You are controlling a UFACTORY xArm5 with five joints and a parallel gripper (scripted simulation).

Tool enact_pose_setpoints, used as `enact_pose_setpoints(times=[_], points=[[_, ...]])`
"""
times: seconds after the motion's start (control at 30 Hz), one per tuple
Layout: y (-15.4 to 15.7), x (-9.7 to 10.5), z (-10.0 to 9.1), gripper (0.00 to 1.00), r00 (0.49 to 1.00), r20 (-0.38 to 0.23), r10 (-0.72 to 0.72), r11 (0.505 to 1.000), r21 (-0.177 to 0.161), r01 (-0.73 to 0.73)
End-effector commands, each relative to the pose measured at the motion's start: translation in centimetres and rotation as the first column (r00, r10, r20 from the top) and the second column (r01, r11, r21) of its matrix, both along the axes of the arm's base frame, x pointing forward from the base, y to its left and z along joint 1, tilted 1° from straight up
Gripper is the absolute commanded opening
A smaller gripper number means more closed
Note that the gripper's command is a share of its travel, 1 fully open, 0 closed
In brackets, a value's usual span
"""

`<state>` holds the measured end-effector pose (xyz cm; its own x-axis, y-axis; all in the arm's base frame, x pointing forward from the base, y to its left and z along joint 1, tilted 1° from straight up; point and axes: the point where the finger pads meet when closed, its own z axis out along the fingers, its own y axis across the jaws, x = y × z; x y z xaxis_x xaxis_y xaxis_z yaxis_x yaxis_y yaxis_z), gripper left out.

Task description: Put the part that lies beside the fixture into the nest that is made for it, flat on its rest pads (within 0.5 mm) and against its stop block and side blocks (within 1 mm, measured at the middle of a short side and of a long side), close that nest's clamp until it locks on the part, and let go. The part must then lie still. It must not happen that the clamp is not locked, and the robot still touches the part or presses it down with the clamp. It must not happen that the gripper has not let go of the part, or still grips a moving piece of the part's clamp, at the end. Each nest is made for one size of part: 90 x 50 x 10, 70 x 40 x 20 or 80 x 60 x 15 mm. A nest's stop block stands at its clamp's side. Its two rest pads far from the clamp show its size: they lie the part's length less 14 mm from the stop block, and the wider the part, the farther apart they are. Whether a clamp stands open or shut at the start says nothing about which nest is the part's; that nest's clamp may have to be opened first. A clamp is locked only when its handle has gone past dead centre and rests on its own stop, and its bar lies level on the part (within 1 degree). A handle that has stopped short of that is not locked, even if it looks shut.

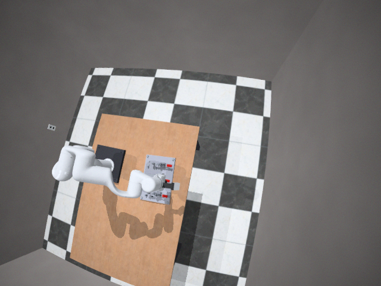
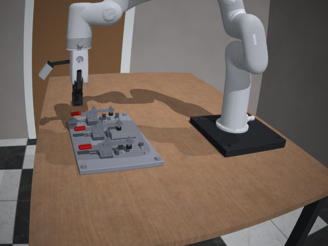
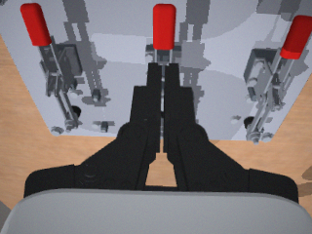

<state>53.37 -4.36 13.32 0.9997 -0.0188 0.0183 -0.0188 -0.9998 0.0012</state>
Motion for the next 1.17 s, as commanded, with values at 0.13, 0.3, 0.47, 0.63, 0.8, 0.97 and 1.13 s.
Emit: enact_pose_setpoints(times=[0.13,0.3,0.47,0.63,0.8,0.97,1.13], points=[[-0.01,0.12,0.18,0.00,1.000,0.004,0.000,1.000,0.000,0.000],[-0.01,0.12,0.18,1.00,1.000,0.004,0.000,1.000,0.000,0.000],[-0.01,0.12,0.18,1.00,1.000,0.004,0.000,1.000,0.000,0.000],[-0.01,0.12,0.18,1.00,1.000,0.004,0.000,1.000,0.000,0.000],[-0.01,0.12,0.18,1.00,1.000,0.004,0.000,1.000,0.000,0.000],[-0.01,0.12,0.18,1.00,1.000,0.004,0.000,1.000,0.000,0.000],[-0.01,0.12,0.18,1.00,1.000,0.004,0.000,1.000,0.000,0.000]])
